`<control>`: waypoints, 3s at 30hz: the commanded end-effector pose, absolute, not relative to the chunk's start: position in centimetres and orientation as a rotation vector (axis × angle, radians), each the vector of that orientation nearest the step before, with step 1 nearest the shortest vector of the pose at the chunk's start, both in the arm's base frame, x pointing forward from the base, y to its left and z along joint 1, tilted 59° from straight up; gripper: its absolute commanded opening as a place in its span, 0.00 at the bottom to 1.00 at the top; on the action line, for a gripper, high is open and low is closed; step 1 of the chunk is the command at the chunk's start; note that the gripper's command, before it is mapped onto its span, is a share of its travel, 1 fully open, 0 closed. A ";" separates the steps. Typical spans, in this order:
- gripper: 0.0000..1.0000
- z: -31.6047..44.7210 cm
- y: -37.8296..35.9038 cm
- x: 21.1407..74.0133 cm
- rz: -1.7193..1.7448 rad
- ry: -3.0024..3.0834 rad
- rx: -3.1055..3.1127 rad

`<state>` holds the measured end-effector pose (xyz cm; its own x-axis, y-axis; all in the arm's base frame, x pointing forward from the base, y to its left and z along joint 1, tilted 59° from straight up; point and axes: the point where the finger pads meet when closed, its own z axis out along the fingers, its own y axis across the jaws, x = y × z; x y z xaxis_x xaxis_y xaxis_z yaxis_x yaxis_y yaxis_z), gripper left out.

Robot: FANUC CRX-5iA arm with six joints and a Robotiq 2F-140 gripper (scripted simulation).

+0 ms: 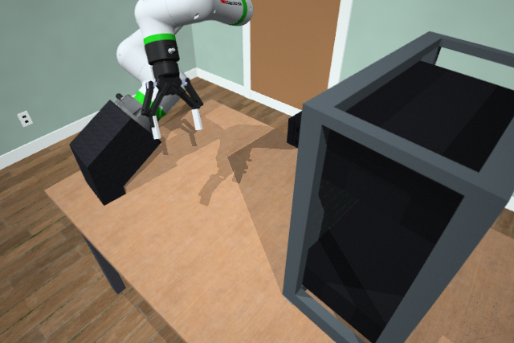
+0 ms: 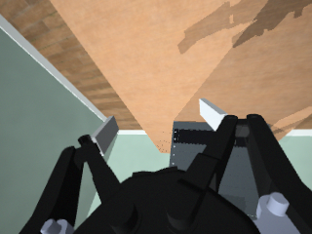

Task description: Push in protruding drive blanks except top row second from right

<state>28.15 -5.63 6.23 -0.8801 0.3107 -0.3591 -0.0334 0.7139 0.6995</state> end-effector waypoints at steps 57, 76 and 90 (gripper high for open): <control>1.00 24.0 -14.2 49.0 -0.203 1.563 -0.425; 1.00 26.4 -16.4 49.9 -0.372 1.502 -0.446; 1.00 26.6 -16.7 50.0 -0.388 1.496 -0.448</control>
